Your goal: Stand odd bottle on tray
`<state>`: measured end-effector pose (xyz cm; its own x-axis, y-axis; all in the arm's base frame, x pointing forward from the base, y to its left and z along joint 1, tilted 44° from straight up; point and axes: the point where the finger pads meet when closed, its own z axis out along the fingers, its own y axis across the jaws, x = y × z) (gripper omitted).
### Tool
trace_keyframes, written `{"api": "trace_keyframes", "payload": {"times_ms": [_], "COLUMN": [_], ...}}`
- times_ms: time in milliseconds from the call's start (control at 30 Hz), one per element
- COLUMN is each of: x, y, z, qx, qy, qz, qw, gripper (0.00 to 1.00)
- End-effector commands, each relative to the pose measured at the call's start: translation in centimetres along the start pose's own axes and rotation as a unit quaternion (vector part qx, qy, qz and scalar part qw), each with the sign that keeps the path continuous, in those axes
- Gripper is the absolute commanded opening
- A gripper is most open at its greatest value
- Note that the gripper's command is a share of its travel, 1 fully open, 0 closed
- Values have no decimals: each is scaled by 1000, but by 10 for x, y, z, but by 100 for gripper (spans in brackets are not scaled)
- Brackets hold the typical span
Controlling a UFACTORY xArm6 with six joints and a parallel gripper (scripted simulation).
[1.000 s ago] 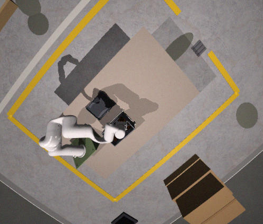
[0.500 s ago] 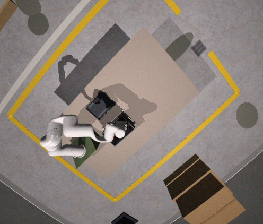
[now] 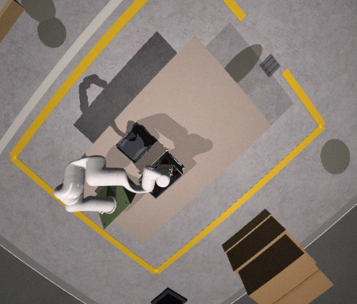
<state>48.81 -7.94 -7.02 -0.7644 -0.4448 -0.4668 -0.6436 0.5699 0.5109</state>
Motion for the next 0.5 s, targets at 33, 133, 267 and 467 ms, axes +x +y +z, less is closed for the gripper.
{"api": "trace_keyframes", "payload": {"times_ms": [33, 133, 267, 467], "x": [-1, -1, -1, -1], "y": [-1, -1, -1, -1], "z": [-2, -2, -2, -2], "qx": [2, 2, 2, 2], "qy": [-1, -1, -1, -1], "qz": [-1, -1, -1, -1], "qw": [1000, 1000, 1000, 1000], "gripper": [65, 65, 0, 0]}}
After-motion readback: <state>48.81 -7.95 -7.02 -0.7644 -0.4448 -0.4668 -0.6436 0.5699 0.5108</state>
